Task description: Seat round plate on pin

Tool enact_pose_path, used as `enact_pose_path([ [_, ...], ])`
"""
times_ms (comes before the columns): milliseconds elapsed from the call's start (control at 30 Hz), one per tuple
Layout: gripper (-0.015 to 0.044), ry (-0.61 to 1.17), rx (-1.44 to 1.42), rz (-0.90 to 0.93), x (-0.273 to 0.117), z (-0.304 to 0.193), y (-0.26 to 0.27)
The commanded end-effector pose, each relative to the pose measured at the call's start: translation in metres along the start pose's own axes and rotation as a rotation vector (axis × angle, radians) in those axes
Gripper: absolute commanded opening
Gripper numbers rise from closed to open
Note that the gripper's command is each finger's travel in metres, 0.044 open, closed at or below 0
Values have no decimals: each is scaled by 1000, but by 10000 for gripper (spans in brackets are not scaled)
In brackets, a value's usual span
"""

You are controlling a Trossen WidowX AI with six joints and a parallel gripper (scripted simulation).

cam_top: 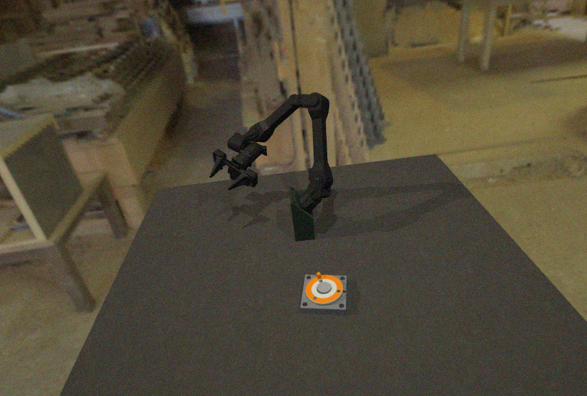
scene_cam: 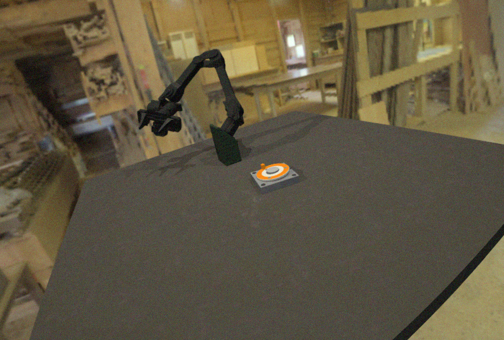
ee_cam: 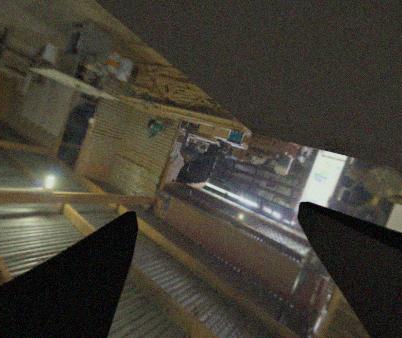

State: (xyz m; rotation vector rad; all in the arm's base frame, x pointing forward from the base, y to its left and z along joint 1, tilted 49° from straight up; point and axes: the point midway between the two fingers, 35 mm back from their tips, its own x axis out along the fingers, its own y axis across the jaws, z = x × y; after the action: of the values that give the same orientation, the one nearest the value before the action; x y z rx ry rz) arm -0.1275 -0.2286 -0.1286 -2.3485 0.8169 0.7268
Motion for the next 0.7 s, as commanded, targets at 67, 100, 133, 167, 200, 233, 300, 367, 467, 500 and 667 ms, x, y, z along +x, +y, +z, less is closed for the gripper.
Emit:
enact_pose_path([
  [67, 321, -25, -126, -49, 10, -13, -6],
  [100, 295, -40, -210, -83, 17, -21, -11],
  [133, 269, -53, -294, -118, 24, -29, -16],
  [167, 242, -64, -378, -154, 31, -37, -22],
  [200, 216, -73, -463, -191, 38, -45, -28],
  [233, 190, -80, -547, -228, 44, -52, -35],
  [300, 137, -82, -600, -253, 49, -58, -39],
  [367, 85, -83, -747, -325, 61, -72, -53],
  [467, 6, -71, -987, -449, 81, -93, -80],
  [500, 0, -63, -1067, -492, 88, -99, -90],
  [667, 0, -16, -1344, -648, 107, -118, -129],
])
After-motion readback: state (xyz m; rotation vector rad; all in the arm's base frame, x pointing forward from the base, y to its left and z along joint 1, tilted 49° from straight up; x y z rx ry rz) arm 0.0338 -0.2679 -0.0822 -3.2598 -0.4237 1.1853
